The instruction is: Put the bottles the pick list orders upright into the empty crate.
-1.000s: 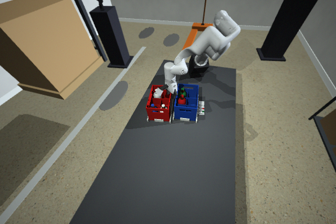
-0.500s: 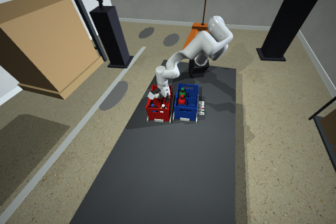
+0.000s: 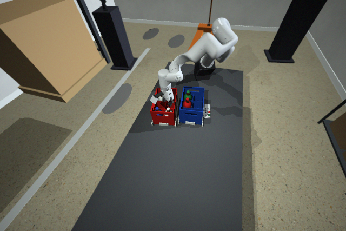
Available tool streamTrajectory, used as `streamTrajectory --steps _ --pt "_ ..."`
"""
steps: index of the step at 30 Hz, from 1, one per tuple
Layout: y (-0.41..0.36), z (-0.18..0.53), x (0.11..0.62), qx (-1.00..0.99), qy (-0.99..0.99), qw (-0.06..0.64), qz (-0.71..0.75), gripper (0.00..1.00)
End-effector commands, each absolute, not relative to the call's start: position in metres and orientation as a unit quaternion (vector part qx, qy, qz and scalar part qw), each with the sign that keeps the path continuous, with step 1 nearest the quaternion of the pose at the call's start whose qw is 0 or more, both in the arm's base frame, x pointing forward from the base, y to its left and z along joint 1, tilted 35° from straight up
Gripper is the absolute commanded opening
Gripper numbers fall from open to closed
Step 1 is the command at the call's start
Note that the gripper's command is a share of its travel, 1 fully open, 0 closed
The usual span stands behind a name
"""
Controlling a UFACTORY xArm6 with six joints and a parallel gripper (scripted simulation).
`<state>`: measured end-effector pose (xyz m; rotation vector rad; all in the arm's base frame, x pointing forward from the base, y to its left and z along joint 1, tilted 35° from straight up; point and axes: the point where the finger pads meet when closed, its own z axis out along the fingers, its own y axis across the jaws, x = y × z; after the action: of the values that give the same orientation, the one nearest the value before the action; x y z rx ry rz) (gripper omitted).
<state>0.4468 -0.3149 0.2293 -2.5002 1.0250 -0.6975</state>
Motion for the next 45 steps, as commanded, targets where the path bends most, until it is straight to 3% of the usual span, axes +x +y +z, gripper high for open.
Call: streamTrajectory --steps 1,45 --pt "-0.315 0.228 0.449 -0.882 0.362 0.174 -0.248 0.65" --pt "-0.309 0.185 0.478 -0.882 0.362 0.174 -0.248 0.65"
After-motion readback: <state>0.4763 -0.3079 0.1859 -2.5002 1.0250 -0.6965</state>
